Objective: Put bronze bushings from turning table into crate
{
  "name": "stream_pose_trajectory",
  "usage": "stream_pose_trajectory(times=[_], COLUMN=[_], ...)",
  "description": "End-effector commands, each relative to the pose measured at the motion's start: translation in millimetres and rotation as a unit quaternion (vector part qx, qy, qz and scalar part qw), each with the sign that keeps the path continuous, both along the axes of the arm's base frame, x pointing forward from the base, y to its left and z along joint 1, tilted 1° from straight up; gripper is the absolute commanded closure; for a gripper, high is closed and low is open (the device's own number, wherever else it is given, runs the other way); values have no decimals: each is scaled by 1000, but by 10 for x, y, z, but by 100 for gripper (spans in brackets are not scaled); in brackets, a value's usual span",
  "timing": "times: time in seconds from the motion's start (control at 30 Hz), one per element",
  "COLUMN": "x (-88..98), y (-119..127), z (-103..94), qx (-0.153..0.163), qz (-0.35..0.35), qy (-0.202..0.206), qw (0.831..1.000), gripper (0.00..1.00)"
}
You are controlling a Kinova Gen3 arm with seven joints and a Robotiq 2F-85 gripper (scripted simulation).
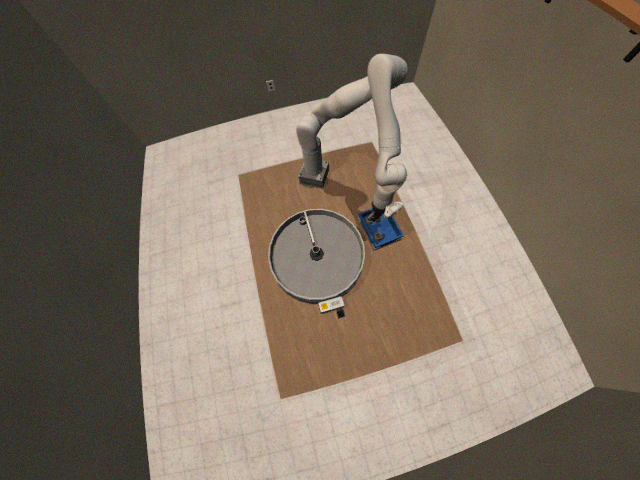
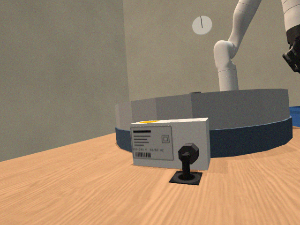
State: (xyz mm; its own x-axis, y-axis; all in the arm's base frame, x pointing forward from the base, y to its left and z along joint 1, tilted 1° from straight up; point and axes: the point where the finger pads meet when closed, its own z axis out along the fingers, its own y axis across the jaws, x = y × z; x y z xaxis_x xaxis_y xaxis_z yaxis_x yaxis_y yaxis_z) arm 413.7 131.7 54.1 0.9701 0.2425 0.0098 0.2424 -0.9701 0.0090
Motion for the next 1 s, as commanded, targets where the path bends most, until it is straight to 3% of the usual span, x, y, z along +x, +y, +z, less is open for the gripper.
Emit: stream_pose_trajectory(times=[0.0,0.13,0.3,0.97], x=[3,3,5,6], y=[-9,-9,-1,0], z=[-4,-4,-257,-341], qx=[0,0,0,0], qz=[-1,-1,0,0], qy=[0,0,0,0], qw=[1000,1000,1000,1000], gripper=[100,100,100,100])
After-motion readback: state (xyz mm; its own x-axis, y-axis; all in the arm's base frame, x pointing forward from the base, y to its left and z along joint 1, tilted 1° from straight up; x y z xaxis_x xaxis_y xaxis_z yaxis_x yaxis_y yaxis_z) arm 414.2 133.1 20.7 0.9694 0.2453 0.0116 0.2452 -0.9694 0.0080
